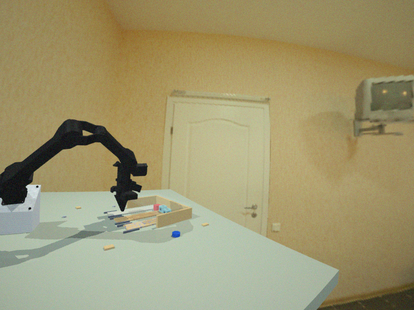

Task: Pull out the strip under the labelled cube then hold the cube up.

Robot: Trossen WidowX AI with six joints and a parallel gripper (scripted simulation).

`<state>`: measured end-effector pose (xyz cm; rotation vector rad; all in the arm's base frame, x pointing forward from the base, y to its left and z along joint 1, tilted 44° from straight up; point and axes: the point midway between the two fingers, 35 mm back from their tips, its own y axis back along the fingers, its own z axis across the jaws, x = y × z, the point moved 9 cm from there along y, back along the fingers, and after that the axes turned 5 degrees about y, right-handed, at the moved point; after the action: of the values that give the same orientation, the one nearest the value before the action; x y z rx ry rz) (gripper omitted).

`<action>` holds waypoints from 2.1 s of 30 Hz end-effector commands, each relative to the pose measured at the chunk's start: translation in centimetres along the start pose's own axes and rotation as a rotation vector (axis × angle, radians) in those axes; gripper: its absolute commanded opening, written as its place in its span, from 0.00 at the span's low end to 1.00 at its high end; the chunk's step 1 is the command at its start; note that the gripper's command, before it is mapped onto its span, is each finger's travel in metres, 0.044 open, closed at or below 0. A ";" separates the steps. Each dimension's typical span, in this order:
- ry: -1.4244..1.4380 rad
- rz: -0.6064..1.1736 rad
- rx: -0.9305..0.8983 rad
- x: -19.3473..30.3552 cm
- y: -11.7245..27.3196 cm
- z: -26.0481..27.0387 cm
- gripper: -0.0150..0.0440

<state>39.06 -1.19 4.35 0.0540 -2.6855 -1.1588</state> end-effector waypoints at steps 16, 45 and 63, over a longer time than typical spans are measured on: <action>0.004 0.006 0.007 0.4 -3.3 -0.3 0.25; 0.004 0.007 0.008 0.4 -3.5 -0.3 0.25; 0.004 0.007 0.008 0.3 -3.7 -0.3 0.25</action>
<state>38.60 -3.80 2.02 0.0506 -2.6838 -1.1505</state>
